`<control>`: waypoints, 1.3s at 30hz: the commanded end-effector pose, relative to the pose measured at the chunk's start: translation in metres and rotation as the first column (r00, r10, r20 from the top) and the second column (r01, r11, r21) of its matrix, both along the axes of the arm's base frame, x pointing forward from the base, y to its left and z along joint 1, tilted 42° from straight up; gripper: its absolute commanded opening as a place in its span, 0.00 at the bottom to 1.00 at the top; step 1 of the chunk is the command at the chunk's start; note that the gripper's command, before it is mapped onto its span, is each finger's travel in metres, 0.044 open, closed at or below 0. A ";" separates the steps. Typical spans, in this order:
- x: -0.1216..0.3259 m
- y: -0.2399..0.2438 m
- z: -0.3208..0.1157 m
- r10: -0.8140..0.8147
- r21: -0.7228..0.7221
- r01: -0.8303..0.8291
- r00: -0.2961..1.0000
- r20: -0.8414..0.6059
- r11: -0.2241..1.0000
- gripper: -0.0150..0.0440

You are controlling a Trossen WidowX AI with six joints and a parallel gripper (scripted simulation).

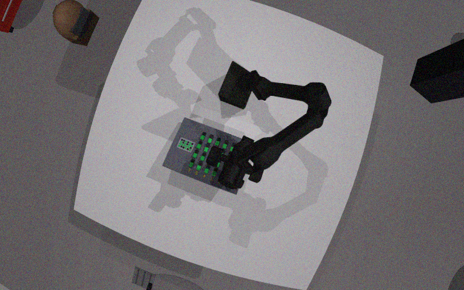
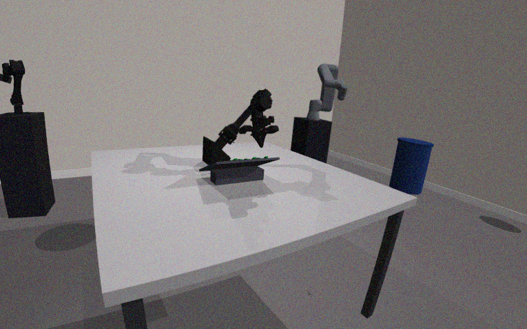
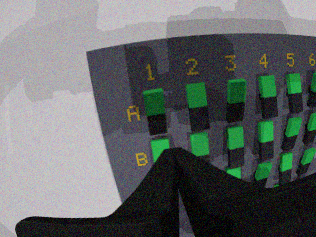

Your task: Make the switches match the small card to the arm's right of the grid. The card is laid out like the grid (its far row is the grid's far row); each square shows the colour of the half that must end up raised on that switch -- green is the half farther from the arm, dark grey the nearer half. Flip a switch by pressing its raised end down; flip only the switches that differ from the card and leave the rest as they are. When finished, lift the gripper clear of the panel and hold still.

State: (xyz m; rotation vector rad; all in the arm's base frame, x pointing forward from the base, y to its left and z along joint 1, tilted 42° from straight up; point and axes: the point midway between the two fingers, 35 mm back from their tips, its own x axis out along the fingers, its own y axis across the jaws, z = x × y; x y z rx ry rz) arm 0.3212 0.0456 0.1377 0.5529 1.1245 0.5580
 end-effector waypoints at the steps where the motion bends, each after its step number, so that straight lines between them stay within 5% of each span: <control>1: -0.007 -0.007 0.012 0.010 0.004 -0.010 1.000 0.003 1.000 0.25; 9: -0.040 -0.025 -0.022 0.010 0.002 -0.010 1.000 0.001 1.000 0.25; 39: -0.021 0.015 -0.061 -0.007 0.009 0.007 1.000 0.023 1.000 0.25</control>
